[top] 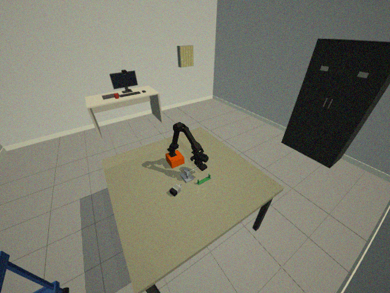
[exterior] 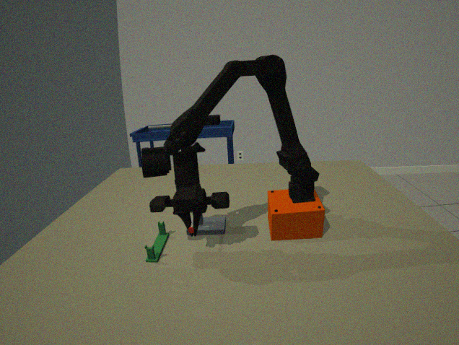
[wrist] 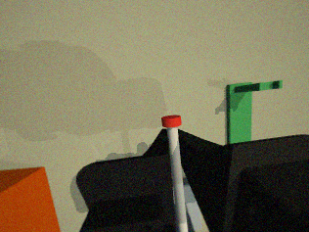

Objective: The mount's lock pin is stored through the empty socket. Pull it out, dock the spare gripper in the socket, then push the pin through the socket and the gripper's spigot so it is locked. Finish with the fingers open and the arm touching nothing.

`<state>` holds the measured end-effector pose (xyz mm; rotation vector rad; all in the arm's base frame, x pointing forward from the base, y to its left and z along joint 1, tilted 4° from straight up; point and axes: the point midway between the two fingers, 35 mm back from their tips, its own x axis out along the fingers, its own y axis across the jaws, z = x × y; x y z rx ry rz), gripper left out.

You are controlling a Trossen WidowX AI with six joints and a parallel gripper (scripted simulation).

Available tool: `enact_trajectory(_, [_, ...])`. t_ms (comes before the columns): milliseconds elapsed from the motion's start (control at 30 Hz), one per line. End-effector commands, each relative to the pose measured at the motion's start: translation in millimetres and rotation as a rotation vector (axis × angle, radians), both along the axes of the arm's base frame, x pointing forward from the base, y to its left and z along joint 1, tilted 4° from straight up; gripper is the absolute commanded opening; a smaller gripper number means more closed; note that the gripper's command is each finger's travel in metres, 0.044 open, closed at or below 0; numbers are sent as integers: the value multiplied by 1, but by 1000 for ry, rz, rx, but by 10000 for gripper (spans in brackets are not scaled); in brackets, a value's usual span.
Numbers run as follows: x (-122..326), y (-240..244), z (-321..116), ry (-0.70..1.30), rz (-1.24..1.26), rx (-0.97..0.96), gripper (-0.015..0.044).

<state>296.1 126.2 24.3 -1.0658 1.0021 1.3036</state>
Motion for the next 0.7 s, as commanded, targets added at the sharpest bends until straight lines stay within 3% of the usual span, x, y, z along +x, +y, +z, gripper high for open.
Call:
enact_trajectory(0, [2,4,2,-3,-1,0,0])
enact_trajectory(667, [2,18,3,16,-2,-4,0])
